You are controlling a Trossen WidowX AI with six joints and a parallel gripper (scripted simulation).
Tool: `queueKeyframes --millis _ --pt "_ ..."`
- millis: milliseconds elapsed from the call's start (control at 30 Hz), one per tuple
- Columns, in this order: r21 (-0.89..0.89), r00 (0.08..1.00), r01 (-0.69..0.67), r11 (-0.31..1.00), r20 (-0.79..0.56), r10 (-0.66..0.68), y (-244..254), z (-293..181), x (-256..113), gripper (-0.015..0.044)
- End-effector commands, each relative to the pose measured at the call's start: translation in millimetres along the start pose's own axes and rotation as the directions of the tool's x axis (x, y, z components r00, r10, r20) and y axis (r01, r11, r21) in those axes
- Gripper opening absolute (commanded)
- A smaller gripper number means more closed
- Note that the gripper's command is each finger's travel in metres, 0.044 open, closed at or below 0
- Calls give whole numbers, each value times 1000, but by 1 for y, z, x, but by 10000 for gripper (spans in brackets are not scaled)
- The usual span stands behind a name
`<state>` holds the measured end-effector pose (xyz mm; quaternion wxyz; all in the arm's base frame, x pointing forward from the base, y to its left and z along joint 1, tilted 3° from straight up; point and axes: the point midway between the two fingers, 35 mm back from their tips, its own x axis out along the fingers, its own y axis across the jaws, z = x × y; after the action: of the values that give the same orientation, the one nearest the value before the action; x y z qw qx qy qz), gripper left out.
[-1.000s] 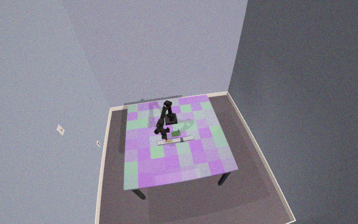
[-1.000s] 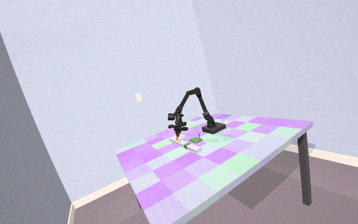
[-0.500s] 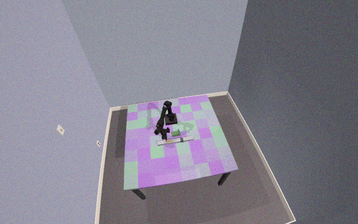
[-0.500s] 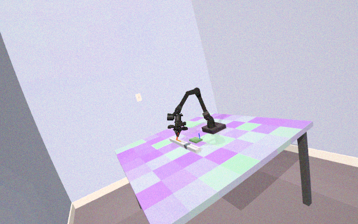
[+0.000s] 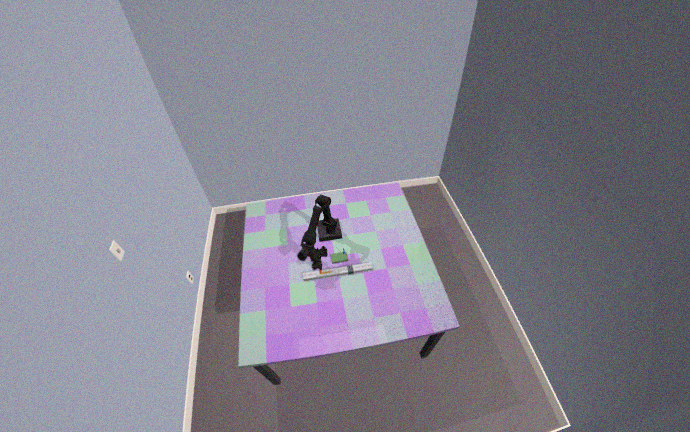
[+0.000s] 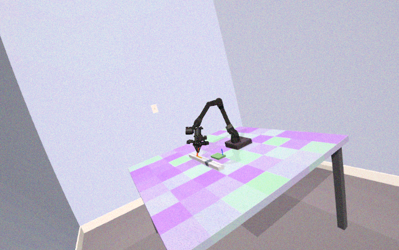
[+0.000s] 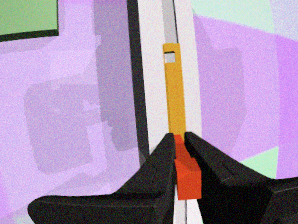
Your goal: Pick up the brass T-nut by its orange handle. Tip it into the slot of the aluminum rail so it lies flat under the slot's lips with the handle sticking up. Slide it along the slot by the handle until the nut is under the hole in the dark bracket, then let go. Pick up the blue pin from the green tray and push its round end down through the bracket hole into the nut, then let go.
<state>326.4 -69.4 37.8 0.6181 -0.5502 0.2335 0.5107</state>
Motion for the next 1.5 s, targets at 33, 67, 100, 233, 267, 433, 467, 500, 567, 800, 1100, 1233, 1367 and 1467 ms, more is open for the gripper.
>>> queueKeyframes --millis 33,67,100,233,267,433,467,500,567,800,1100,1233,1367,1467 --pt "9 1000 -13 1000 -2 13 -1 -1 0 -150" --pt "10 1000 -16 1000 -2 16 -1 -1 0 -150" --pt "11 1000 -18 1000 -2 18 -1 -1 0 -150" --pt "13 1000 -27 1000 -2 27 -1 -1 0 -150" --pt "14 1000 -29 999 -2 29 -1 -1 0 -150" --pt "17 999 -40 999 -2 40 -2 -1 0 -150" --pt "18 999 -42 999 -2 42 -2 -1 0 -150" --pt "18 999 -44 999 -2 44 -2 -1 0 -150" --pt "20 999 -48 999 -2 48 -3 -1 0 -150" --pt "24 998 -63 998 -1 63 -3 -1 0 -150" --pt "30 997 -83 996 -1 83 -5 -1 0 -150" --pt "32 996 -89 995 0 89 -5 -1 1 -150" --pt "33 996 -94 995 0 94 -5 -1 1 -150" --pt "35 995 -100 994 1 100 -6 -1 1 -150"
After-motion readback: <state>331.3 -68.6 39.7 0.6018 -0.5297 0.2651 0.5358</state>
